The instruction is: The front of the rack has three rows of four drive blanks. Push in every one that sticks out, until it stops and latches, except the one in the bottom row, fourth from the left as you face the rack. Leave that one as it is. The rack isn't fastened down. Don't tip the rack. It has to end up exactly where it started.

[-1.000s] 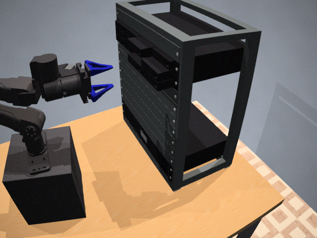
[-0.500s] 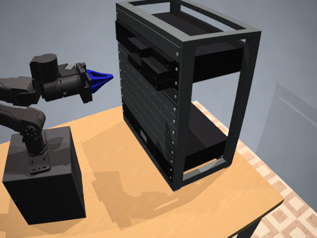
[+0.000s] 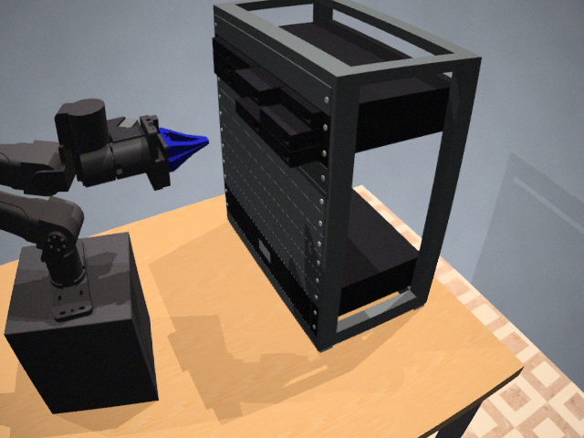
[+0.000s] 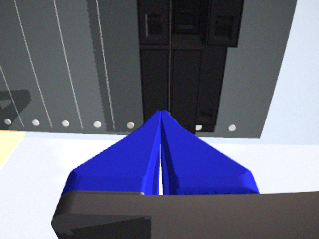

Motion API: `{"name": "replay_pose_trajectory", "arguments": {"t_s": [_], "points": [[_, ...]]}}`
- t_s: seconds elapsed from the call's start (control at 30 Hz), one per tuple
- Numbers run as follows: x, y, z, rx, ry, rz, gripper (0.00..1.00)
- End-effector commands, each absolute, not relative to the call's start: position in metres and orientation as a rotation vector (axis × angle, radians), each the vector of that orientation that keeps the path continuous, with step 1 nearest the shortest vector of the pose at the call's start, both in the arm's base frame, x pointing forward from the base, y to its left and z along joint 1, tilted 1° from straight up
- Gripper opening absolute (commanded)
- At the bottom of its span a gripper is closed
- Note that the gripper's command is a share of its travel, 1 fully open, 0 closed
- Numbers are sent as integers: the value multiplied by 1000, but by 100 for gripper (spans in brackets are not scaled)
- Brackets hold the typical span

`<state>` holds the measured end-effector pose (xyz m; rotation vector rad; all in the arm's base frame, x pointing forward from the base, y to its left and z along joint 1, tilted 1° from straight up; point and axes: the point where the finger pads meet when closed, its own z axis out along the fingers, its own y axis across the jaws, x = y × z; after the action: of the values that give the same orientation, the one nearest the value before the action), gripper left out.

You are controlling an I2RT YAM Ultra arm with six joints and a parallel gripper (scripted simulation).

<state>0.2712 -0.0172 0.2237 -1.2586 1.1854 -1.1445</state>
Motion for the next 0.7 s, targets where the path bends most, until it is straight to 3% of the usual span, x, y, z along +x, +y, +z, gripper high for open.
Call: {"name": "replay_pose_trajectory", "arguments": {"t_s": [0.0, 0.67], "points": [[275, -17, 252, -1218, 1136, -1177, 0], [275, -15, 251, -1218, 1135, -1176, 0]]}}
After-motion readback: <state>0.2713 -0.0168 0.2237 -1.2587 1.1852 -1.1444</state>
